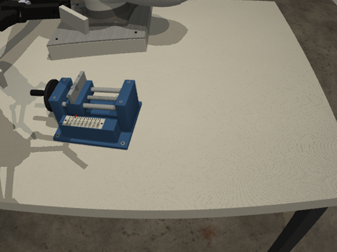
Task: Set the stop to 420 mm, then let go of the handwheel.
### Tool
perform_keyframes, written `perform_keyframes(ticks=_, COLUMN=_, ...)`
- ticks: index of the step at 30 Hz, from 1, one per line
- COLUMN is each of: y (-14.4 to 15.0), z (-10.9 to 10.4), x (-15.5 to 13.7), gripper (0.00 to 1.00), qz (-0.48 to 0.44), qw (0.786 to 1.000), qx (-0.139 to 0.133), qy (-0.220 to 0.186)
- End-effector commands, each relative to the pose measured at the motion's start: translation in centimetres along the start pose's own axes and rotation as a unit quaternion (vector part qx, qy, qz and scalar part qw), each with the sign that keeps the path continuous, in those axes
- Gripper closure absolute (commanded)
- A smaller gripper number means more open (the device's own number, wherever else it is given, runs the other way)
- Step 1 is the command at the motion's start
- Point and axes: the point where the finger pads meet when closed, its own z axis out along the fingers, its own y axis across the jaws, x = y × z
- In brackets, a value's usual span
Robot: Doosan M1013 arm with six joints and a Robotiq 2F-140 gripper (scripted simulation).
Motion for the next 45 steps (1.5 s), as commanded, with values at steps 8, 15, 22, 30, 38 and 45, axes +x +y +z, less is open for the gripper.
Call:
perform_keyframes(ticks=8, y=0.0, z=0.0, x=0.0, gripper=0.0, qz=0.0, qw=1.0, qx=0.0, qy=0.0)
perform_keyframes(ticks=15, y=0.0, z=0.0, x=0.0, gripper=0.0, qz=0.0, qw=1.0, qx=0.0, qy=0.0)
perform_keyframes(ticks=22, y=0.0, z=0.0, x=0.0, gripper=0.0, qz=0.0, qw=1.0, qx=0.0, qy=0.0)
perform_keyframes(ticks=30, y=0.0, z=0.0, x=0.0, gripper=0.0, qz=0.0, qw=1.0, qx=0.0, qy=0.0)
perform_keyframes(ticks=38, y=-0.2, z=0.0, x=-0.1, gripper=0.0, qz=-0.01, qw=1.0, qx=0.004, qy=-0.004)
perform_keyframes(ticks=45, y=-3.5, z=0.0, x=-2.5, gripper=0.0, qz=-0.164, qw=0.983, qx=0.061, qy=-0.053)
